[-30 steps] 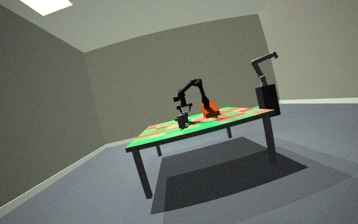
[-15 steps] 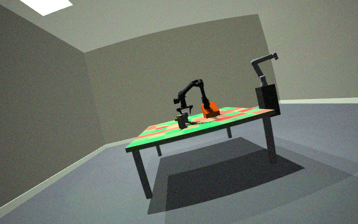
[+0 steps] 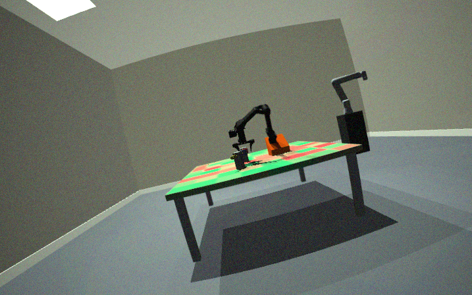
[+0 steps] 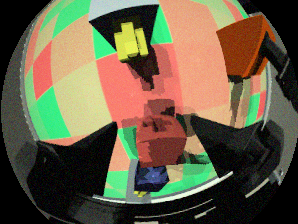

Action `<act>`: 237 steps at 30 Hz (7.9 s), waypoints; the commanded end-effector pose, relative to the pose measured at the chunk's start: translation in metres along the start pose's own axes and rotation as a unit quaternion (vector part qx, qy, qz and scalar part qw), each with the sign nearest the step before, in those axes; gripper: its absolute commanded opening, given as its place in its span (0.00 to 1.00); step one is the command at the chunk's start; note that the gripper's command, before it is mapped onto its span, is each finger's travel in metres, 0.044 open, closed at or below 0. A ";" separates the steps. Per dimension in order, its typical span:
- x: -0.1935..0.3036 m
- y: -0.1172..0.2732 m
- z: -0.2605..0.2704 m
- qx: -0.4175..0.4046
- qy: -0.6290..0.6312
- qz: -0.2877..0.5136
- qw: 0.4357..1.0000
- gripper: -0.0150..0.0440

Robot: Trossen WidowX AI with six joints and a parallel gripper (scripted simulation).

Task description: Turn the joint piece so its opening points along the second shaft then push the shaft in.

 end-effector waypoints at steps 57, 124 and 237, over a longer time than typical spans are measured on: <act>0.000 -0.023 0.000 0.002 -0.003 0.002 1.000 0.56; 0.000 -0.023 -0.001 0.002 -0.002 0.001 1.000 0.50; -0.014 0.095 0.014 -0.013 0.526 0.018 0.850 1.00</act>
Point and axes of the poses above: the point midway between the two fingers, 35 mm back from their tips, its own y axis back along the fingers, its own z axis across the jaws, x = y × z, the point moved 10 cm from there along y, back along the fingers, and after that the axes turned 1 degree about y, right-handed, at the moved point
